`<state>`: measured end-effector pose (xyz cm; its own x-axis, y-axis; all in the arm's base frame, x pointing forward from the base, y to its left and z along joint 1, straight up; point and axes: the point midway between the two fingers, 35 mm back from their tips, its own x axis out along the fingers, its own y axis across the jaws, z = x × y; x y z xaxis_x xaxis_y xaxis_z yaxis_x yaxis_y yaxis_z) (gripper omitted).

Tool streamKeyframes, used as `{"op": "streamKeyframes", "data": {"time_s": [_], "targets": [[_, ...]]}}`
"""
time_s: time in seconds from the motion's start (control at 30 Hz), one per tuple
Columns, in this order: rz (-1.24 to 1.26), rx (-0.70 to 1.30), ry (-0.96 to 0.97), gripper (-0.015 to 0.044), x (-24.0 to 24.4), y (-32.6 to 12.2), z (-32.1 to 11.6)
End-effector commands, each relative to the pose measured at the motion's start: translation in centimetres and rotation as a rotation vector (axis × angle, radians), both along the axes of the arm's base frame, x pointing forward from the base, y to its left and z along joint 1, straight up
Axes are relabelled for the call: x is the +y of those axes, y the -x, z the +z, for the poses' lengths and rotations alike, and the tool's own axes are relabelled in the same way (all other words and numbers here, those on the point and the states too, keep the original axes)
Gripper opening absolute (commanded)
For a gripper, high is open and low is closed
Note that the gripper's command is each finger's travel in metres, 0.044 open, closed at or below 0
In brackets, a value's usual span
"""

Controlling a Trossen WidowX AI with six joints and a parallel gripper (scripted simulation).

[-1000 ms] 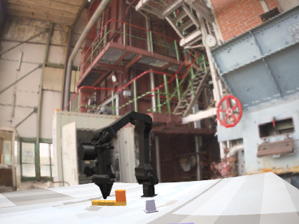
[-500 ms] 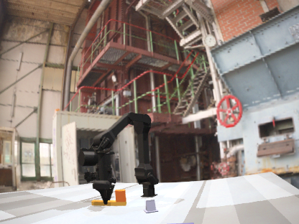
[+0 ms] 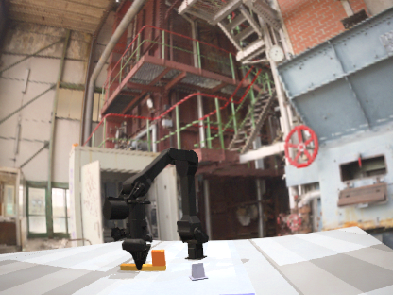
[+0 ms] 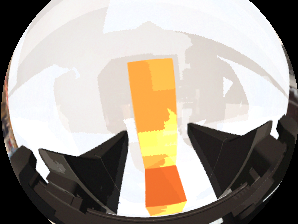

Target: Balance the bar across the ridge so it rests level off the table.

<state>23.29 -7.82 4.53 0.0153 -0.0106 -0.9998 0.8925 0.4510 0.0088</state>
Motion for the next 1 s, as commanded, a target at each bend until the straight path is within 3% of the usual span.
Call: {"op": "streamKeyframes", "data": {"time_s": [0.0,0.07,0.33,0.47,0.97], "targets": [[0.0,0.0,0.0,0.021,0.0,0.0,0.0],[0.0,0.0,0.0,0.0157,0.0,0.0,0.0],[0.0,0.0,0.0,0.0104,0.0,0.0,0.0],[0.0,-0.001,-0.001,0.0,0.0,-0.1,0.6],[0.003,-0.003,-0.002,0.0,-0.1,-0.4,4.3]]}}
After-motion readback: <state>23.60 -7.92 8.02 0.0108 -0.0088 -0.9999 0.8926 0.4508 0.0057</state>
